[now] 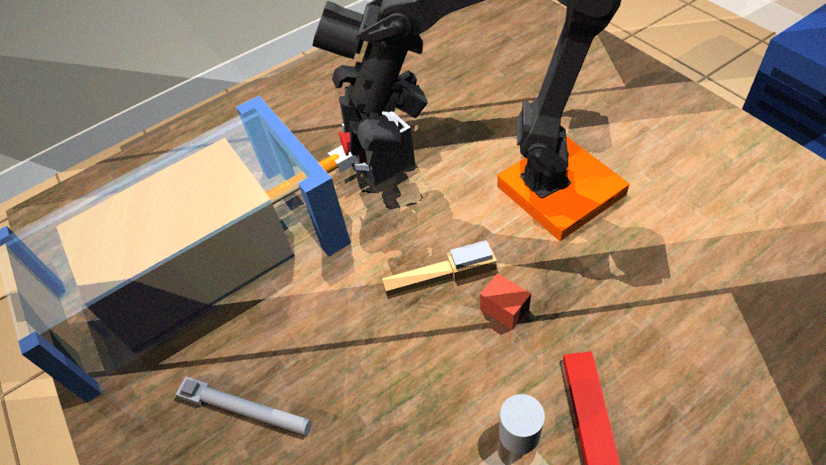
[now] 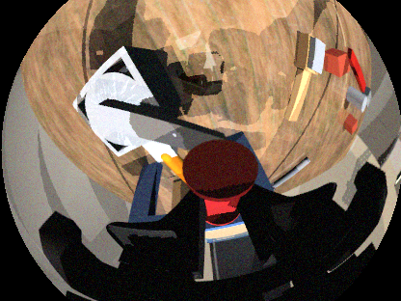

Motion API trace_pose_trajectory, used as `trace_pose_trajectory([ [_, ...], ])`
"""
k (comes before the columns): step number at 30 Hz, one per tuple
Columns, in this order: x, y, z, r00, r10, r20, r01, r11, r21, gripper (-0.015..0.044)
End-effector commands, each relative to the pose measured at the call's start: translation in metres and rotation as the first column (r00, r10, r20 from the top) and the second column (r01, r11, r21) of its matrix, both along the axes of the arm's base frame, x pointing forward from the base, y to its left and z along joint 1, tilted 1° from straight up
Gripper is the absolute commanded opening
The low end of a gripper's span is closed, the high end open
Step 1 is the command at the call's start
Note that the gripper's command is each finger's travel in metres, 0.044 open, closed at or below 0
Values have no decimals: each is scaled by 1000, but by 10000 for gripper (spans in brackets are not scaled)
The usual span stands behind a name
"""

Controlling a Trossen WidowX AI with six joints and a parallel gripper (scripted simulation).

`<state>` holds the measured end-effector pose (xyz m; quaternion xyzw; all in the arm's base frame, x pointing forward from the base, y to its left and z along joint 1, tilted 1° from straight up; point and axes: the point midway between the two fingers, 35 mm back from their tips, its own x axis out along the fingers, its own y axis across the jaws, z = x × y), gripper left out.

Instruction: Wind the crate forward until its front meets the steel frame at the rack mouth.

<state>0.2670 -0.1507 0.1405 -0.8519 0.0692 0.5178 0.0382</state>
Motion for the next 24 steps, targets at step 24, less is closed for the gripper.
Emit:
trace_pose_trajectory([
  [24, -35, 16, -4, 1000, -2, -24, 2, 1000, 16, 0],
])
